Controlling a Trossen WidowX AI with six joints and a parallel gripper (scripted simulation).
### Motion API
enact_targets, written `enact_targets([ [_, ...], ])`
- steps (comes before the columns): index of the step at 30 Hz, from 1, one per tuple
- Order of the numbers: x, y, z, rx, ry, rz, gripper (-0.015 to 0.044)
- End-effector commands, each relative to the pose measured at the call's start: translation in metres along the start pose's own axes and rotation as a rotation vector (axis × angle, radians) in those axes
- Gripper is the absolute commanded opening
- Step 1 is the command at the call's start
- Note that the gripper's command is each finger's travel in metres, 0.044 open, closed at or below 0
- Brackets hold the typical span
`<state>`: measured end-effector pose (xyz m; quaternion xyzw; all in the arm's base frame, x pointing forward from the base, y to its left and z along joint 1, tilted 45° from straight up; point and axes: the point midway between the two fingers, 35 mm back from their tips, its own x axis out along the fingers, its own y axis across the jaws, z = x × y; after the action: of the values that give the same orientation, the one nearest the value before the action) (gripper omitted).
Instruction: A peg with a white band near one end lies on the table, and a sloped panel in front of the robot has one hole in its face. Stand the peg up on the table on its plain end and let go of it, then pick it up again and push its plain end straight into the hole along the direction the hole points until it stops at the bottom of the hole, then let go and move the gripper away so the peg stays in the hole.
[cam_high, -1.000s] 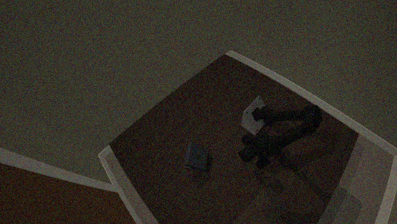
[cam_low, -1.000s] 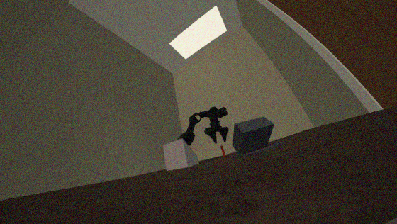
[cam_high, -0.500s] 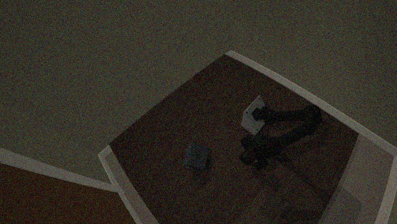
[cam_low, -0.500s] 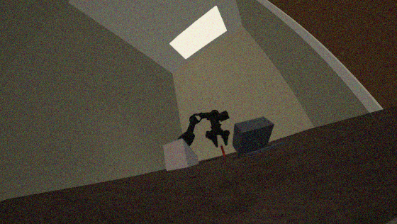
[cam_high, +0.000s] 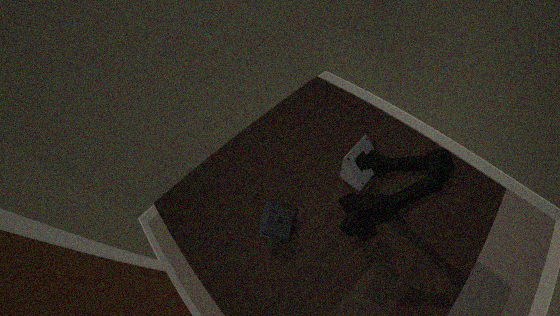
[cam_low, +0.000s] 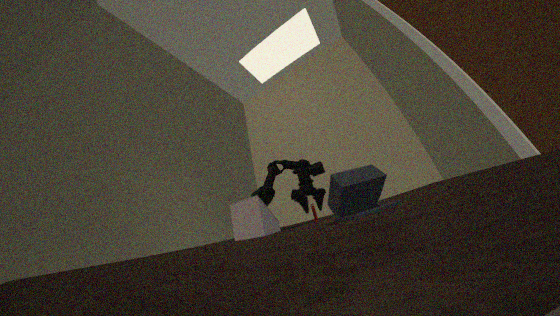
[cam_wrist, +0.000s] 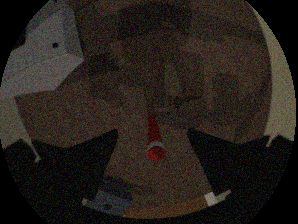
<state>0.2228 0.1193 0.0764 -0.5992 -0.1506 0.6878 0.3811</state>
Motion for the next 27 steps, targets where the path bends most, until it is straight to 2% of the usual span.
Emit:
enact_targets([
  [1, 0.0056, -0.0003, 0.0015, 0.007, -0.004, -0.006, 0.044],
  [2, 0.0059, -0.0003, 0.0015, 0.007, -0.004, -0.007, 0.044],
  [17, 0.0025, 0.0, 0.0006, 0.0, -0.001, 0.0, 0.0046],
  [24, 0.0025, 0.0, 0.0006, 0.0, -0.001, 0.0, 0.0],
  [27, -0.0009, 0.0002, -0.0001, 0.001, -0.001, 0.001, 0.0],
])
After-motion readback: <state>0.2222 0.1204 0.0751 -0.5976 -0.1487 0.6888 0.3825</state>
